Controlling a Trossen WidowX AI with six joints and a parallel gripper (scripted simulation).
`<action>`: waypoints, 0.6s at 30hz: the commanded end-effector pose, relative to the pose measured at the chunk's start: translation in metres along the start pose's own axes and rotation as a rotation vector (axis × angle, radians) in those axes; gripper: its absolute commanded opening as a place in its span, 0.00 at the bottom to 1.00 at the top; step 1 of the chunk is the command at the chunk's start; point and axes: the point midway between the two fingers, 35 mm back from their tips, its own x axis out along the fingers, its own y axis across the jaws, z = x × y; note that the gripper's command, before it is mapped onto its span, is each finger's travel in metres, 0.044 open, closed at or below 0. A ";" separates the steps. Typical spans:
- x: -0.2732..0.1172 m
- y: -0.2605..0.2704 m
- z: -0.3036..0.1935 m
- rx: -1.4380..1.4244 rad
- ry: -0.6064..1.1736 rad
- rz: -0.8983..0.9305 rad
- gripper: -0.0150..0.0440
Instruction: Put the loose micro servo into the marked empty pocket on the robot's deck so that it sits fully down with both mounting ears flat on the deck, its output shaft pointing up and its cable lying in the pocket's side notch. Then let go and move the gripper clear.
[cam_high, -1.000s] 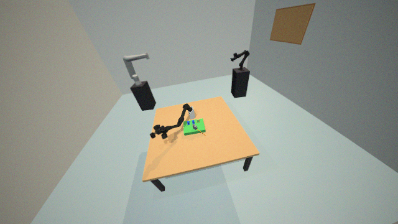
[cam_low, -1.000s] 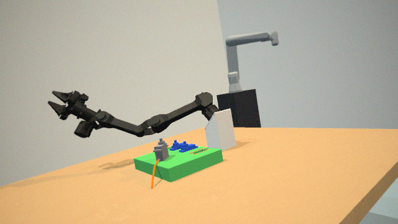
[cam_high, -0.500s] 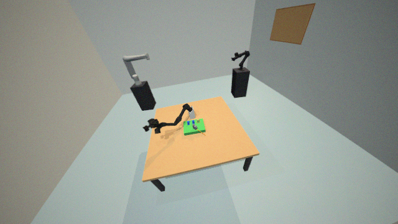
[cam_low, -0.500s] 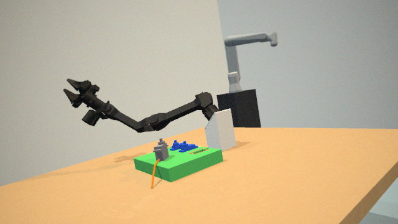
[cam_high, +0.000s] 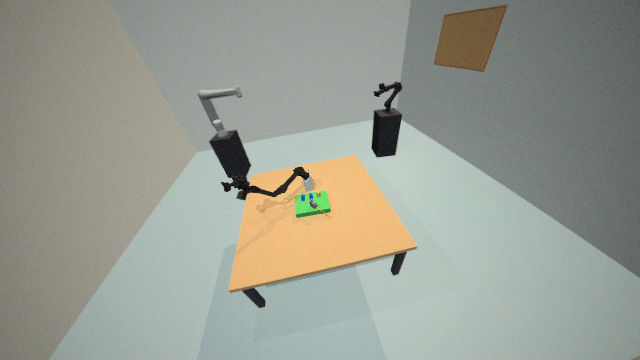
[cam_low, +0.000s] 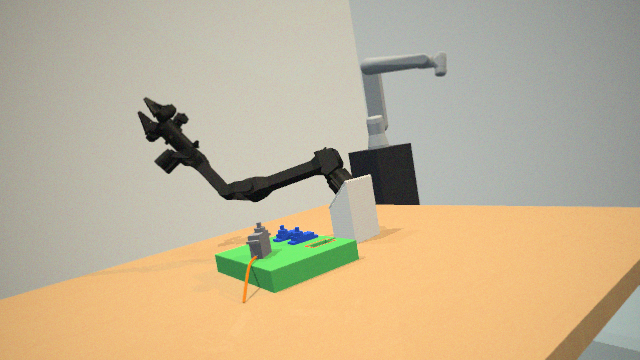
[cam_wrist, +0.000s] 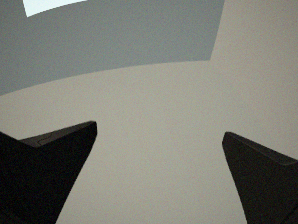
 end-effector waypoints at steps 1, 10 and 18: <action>0.003 0.004 0.030 -0.015 -0.037 0.015 1.00; 0.009 0.023 0.096 -0.043 -0.123 0.056 1.00; 0.009 0.046 0.146 -0.095 -0.179 0.112 1.00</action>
